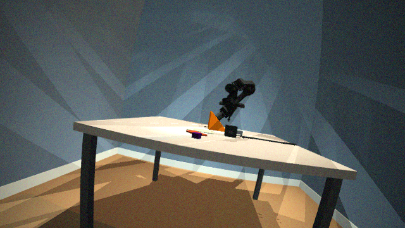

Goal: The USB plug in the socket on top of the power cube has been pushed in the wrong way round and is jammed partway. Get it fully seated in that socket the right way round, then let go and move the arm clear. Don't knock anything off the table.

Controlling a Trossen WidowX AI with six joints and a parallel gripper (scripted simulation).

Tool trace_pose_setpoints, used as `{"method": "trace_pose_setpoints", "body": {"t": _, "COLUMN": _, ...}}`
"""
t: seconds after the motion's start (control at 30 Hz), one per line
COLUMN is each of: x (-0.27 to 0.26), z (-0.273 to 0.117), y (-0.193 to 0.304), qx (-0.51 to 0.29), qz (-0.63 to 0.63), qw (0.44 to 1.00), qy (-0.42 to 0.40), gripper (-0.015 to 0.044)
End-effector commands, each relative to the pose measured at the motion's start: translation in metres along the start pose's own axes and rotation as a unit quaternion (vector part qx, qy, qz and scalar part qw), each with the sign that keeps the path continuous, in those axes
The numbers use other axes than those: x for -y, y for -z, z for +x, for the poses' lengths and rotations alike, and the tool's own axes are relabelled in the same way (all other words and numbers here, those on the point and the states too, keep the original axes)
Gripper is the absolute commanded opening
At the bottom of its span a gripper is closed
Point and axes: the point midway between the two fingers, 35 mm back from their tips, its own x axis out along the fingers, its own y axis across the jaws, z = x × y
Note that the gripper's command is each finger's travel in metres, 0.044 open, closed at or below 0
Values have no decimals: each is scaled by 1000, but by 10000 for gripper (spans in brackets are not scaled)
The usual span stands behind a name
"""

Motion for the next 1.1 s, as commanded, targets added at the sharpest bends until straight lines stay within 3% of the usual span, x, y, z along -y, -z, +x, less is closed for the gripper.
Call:
{"method": "trace_pose_setpoints", "body": {"t": 0.0, "x": 0, "z": 0, "y": 0, "qx": 0, "qz": 49, "qw": 999, "qy": 0, "gripper": 0}}
{"method": "trace_pose_setpoints", "body": {"t": 0.87, "x": 0, "z": 0, "y": 0, "qx": 0, "qz": 380, "qw": 925, "qy": 0, "gripper": 0}}
{"method": "trace_pose_setpoints", "body": {"t": 1.07, "x": 0, "z": 0, "y": 0, "qx": 0, "qz": 398, "qw": 918, "qy": 0, "gripper": 0}}
